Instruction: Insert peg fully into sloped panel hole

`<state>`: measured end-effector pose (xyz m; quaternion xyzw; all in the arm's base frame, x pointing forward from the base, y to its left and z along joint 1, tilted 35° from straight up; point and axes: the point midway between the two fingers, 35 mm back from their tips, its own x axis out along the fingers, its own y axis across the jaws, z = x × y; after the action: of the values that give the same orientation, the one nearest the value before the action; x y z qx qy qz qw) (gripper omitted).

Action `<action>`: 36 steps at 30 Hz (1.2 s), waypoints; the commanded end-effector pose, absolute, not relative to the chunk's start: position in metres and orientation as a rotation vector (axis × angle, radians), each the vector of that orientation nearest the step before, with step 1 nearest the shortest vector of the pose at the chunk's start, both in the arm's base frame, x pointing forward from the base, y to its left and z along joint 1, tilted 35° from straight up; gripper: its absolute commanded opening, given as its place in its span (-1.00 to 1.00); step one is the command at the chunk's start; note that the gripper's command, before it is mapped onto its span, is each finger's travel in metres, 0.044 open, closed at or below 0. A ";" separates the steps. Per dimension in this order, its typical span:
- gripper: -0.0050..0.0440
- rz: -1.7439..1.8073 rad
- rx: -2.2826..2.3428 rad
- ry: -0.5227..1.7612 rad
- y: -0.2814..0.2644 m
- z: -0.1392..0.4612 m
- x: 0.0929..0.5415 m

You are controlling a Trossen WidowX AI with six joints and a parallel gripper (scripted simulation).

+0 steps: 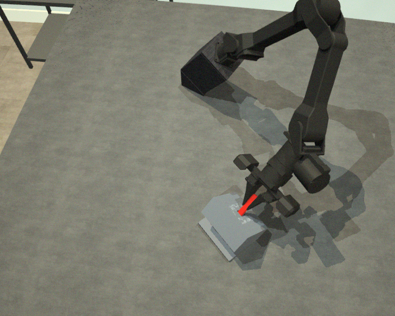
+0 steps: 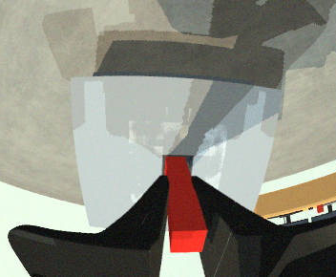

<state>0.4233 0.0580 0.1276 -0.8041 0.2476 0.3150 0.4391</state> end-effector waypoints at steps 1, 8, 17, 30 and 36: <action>-0.80 0.765 -2.002 0.602 0.057 0.136 0.425; -0.80 0.765 -2.002 0.602 0.057 0.135 0.425; -0.80 0.765 -2.002 0.602 0.057 0.134 0.426; -0.80 0.765 -2.002 0.602 0.057 0.133 0.427; -0.80 0.765 -2.002 0.602 0.056 0.133 0.428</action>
<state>0.4262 0.0575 0.1245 -0.8041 0.2477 0.3150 0.4391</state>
